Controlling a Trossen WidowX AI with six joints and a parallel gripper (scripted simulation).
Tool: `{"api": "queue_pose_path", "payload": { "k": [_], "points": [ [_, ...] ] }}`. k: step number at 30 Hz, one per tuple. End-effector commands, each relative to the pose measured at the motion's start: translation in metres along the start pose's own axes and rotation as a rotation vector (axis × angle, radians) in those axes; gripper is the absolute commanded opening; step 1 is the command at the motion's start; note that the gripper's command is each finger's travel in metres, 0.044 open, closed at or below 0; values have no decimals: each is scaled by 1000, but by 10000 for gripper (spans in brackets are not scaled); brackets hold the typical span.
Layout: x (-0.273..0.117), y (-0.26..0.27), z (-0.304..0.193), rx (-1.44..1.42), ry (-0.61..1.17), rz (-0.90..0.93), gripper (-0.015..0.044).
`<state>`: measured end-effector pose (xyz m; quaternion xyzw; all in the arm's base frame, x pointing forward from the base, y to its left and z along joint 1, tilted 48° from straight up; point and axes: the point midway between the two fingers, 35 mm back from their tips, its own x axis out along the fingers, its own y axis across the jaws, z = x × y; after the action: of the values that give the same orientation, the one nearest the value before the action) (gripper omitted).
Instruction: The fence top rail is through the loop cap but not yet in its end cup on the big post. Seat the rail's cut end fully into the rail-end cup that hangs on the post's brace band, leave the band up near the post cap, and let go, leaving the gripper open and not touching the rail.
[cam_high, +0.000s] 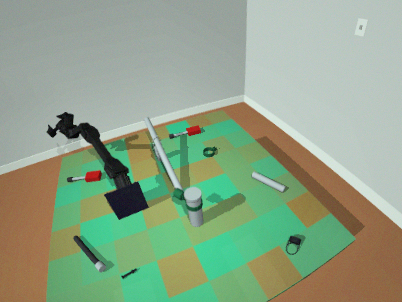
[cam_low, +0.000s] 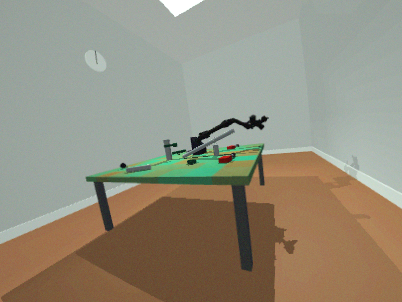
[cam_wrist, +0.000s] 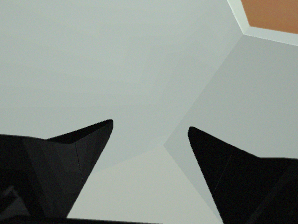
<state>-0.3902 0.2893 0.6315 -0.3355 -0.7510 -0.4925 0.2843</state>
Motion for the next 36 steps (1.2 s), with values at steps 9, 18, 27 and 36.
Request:
{"api": "queue_pose_path", "payload": {
  "k": [9, 18, 27, 36],
  "points": [
    [-30, 54, 73, -280, -179, -29, 440],
    [-101, 151, 155, -644, -463, -92, 440],
    [-202, 257, 202, -961, -778, -193, 440],
    [-327, 355, 204, -1205, -1117, -335, 440]
  ]
}}
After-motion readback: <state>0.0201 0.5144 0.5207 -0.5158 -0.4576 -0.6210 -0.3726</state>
